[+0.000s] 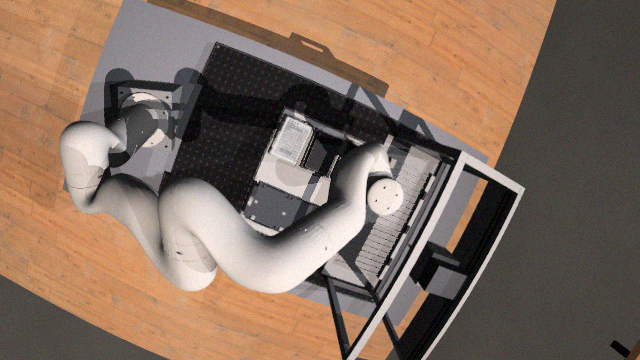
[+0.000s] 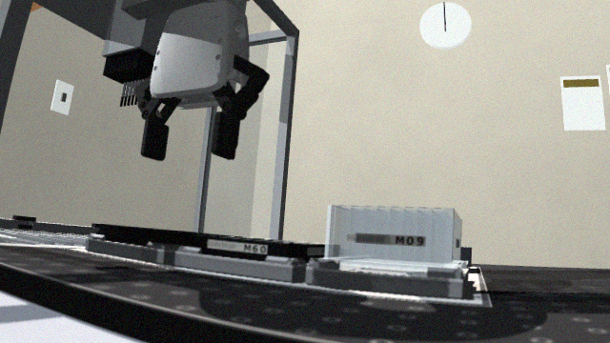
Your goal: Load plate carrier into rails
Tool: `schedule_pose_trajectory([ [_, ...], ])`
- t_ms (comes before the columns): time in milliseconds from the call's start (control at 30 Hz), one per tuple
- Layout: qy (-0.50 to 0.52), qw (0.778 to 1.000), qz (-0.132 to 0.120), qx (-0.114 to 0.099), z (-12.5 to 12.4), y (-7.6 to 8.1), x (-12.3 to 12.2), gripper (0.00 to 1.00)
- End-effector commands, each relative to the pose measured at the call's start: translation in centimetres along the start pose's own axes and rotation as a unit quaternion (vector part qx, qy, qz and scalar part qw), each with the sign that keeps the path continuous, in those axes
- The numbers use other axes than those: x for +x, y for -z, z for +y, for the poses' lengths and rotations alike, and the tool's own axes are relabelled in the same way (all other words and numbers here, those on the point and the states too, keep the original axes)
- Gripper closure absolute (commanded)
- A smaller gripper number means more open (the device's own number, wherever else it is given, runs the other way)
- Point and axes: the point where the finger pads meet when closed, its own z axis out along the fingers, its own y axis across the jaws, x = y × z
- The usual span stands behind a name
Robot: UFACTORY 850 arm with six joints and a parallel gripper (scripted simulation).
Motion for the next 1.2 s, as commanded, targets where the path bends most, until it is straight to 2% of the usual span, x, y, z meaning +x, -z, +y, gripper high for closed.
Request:
schedule_pose_trajectory([
  [0, 0.000, 1.000, 0.001, -0.002, 0.2, -0.2, 0.0, 0.00],
  [1167, 0.000, 1.000, 0.001, -0.002, 0.2, -5.4, 0.0, 0.00],
])
